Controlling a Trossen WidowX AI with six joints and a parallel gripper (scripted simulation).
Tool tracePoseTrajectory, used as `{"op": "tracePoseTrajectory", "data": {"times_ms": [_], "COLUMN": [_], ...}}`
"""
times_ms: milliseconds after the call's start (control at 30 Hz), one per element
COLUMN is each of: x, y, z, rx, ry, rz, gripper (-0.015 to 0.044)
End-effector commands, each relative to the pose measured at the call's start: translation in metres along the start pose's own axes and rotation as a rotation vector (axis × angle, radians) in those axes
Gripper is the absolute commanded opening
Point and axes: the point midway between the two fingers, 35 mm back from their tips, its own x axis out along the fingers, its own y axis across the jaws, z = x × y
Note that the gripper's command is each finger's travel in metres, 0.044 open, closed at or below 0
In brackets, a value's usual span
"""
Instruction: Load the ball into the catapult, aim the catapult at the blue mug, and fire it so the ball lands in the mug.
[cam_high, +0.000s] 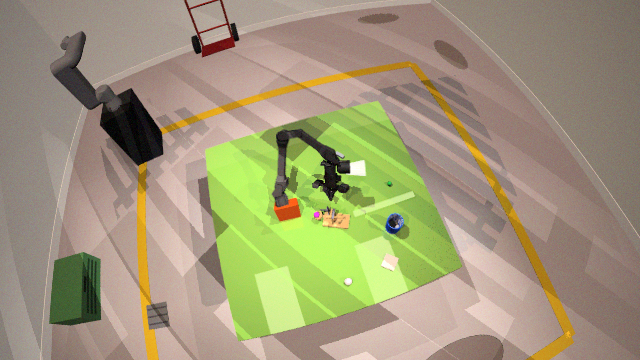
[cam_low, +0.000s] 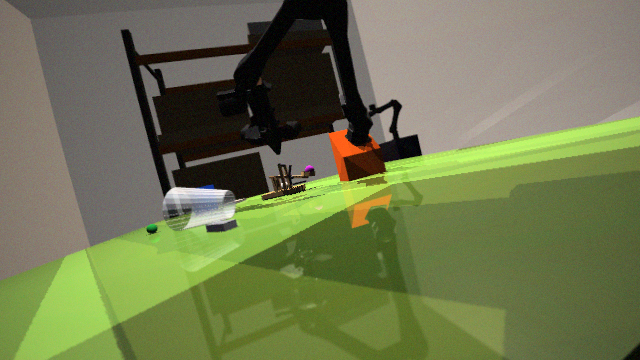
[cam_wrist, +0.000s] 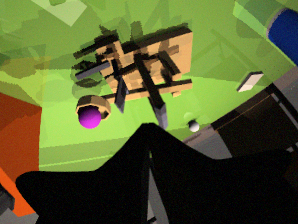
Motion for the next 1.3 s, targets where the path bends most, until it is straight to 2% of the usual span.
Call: {"op": "tracePoseTrajectory", "data": {"times_ms": [0, 233, 600, 1267], "x": [0.004, 0.005, 0.007, 0.033], "y": [0.027, 0.055, 0.055, 0.060], "z": [-0.008, -0.018, -0.017, 0.003], "rx": [-0.143, -0.306, -0.306, -0.306], "ry": [0.080, 0.162, 0.162, 0.160], "rz": [0.036, 0.076, 0.076, 0.074], "gripper": [0.0000, 0.0000, 0.0000, 0.0000]}}
